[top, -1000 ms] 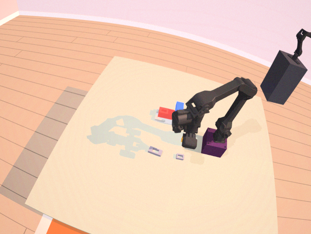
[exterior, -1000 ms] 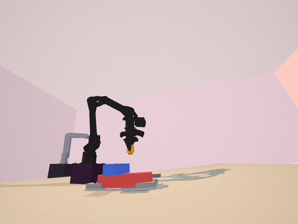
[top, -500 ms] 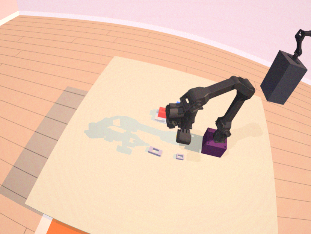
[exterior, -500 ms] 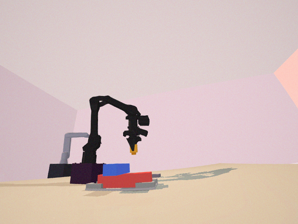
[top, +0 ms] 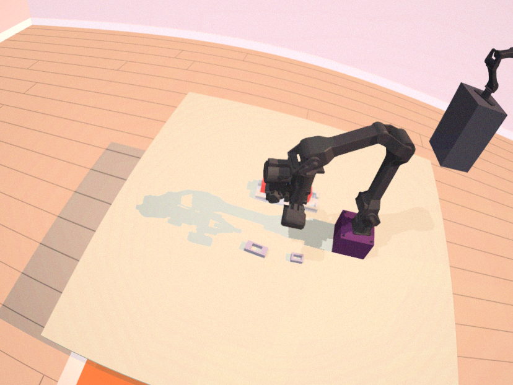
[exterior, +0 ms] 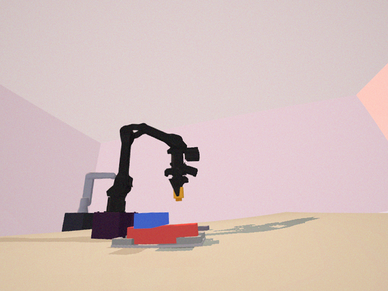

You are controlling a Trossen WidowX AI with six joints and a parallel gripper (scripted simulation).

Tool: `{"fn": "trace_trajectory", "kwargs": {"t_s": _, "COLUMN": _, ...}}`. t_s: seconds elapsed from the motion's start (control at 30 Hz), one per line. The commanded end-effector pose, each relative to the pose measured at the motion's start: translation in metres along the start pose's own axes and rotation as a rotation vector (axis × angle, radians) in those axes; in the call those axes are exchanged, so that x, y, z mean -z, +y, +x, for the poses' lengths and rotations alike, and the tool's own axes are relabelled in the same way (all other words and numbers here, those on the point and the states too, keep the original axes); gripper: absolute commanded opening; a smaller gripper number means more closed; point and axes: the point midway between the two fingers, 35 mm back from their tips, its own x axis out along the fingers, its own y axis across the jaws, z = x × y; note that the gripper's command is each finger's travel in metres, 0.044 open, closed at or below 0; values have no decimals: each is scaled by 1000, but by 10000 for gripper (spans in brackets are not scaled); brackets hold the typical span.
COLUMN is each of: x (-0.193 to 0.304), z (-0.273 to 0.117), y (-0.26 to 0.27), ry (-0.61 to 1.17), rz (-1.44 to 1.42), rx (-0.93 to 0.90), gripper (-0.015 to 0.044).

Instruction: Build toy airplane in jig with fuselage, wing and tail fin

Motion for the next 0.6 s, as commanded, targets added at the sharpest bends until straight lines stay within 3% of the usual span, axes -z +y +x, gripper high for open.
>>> {"fn": "trace_trajectory", "kwargs": {"t_s": 0.0, "x": -9, "z": 1, "y": -8, "ry": -4, "rz": -5, "rx": -5, "gripper": 0}}
{"fn": "trace_trajectory", "kwargs": {"t_s": 0.57, "x": -33, "z": 7, "y": -48, "ry": 1, "rz": 27, "rx": 19, "gripper": 0}}
